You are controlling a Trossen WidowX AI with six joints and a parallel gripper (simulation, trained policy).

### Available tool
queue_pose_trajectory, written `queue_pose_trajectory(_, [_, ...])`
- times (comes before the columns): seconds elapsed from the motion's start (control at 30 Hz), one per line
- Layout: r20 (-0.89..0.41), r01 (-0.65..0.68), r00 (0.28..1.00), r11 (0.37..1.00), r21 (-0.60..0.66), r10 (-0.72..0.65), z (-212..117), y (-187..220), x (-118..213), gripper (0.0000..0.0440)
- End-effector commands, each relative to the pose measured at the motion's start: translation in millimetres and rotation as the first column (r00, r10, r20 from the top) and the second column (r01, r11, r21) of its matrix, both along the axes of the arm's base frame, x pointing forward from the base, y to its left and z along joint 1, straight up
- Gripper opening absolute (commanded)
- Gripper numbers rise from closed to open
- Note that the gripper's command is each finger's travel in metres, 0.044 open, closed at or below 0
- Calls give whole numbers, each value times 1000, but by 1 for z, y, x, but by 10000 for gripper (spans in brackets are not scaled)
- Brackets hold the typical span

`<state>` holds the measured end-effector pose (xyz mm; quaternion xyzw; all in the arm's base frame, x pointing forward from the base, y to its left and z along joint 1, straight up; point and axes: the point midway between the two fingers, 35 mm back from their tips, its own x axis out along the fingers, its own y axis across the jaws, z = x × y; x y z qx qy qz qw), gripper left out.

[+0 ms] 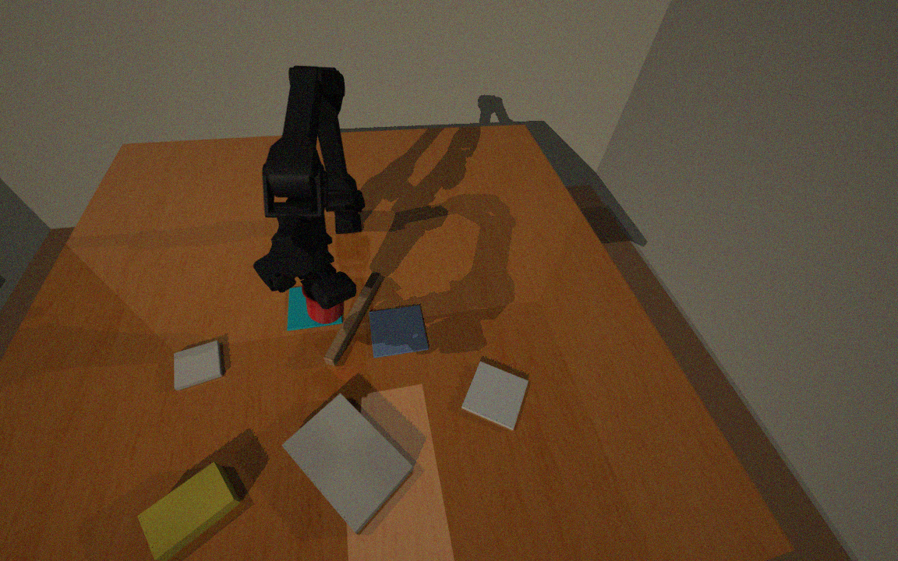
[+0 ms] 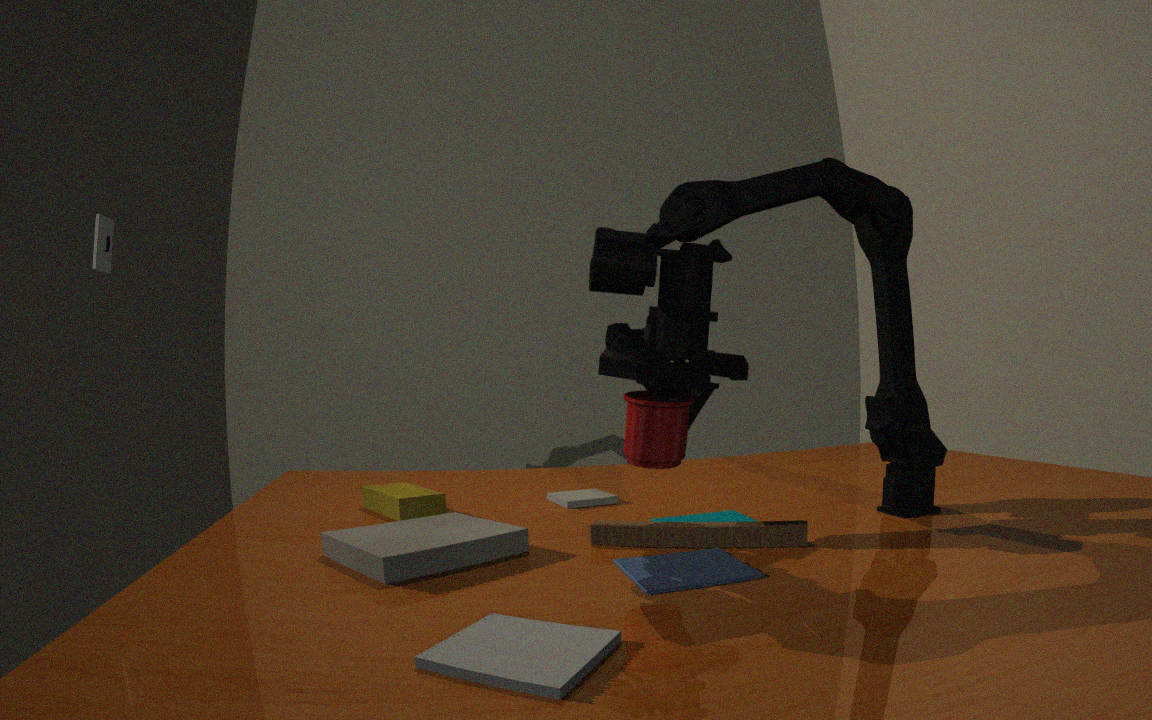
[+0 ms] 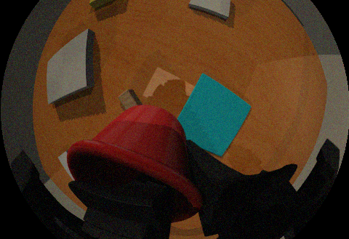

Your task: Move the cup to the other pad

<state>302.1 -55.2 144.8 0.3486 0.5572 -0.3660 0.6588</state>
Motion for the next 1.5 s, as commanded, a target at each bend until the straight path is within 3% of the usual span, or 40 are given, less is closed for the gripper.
queue_pose_trajectory(0.0, [8, 16, 1000, 1000, -6, -16, -3, -7, -4, 0])
queue_pose_trajectory(1.17, [0, 139, 990, 990, -12, -139, -75, -30, -61, 12])
queue_pose_trajectory(1.33, [26, 156, 988, 988, -16, -155, -80, -35, -63, 65])
queue_pose_trajectory(1.47, [80, 169, 983, 985, -14, -168, -75, -39, -58, 161])
